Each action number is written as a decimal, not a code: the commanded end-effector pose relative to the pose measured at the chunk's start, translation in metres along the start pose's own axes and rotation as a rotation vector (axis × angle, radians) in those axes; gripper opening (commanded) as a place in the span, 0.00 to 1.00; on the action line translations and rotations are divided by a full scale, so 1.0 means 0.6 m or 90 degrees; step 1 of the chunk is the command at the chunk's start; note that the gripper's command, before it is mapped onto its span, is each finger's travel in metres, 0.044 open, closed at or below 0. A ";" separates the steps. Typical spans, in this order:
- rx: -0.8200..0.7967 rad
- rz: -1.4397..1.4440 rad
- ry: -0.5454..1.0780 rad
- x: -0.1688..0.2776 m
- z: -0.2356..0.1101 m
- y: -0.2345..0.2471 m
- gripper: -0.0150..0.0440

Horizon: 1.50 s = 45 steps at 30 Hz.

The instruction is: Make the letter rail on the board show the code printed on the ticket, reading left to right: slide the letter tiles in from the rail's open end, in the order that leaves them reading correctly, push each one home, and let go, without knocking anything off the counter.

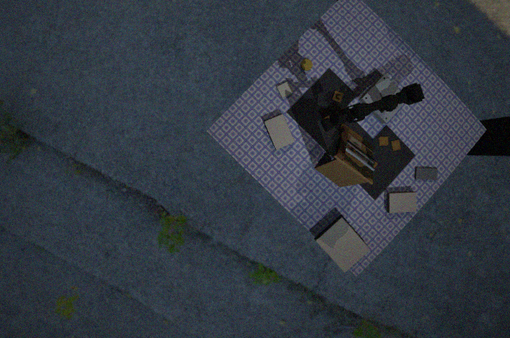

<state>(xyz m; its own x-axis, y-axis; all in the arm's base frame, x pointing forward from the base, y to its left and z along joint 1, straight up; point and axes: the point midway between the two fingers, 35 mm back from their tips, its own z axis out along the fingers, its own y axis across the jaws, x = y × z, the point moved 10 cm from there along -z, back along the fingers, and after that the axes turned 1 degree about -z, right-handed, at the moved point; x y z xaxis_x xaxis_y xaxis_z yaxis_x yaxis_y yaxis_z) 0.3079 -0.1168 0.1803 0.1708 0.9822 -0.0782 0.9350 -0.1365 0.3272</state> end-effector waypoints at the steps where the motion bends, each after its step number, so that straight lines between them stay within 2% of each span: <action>1: -0.026 -0.041 -0.008 0.005 -0.012 0.007 0.25; 45: -0.235 -0.415 -0.101 0.057 -0.116 0.049 0.25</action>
<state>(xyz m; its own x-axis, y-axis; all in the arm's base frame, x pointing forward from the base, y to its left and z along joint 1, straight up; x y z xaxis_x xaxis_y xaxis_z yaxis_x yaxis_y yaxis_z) 0.3195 -0.0819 0.2456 -0.2904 0.8456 -0.4479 0.7327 0.4975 0.4644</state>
